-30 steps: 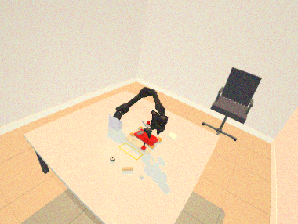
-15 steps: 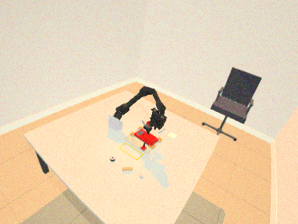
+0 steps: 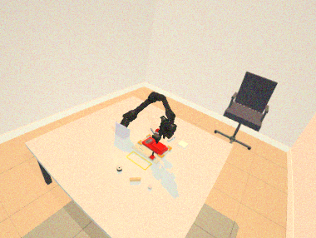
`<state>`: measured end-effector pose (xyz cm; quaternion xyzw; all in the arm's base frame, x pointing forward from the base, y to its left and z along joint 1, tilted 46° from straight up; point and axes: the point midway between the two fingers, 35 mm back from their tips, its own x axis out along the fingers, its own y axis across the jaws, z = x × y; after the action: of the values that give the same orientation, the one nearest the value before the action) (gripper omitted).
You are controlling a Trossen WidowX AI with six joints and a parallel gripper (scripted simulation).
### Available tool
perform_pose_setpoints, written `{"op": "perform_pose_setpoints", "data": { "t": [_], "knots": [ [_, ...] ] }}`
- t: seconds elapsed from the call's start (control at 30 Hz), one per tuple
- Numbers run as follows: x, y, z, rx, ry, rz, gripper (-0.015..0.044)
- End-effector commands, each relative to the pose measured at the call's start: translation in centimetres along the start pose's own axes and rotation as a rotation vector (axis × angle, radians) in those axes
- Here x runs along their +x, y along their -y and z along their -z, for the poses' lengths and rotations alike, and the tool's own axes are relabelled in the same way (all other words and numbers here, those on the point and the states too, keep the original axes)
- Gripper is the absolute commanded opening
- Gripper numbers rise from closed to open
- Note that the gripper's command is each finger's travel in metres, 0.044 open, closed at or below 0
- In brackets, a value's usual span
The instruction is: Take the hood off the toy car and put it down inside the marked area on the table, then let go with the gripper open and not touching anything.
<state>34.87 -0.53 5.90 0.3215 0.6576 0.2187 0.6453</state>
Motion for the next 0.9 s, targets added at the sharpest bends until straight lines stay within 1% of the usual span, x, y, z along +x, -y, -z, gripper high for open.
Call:
{"op": "perform_pose_setpoints", "data": {
  "t": [0.0,0.87],
  "knots": [
    [0.4,-0.1,0.0,0.003,-0.001,-0.005,0.044],
    [2.5,-0.1,0.0,0.003,-0.001,-0.006,0.044]
  ]
}}
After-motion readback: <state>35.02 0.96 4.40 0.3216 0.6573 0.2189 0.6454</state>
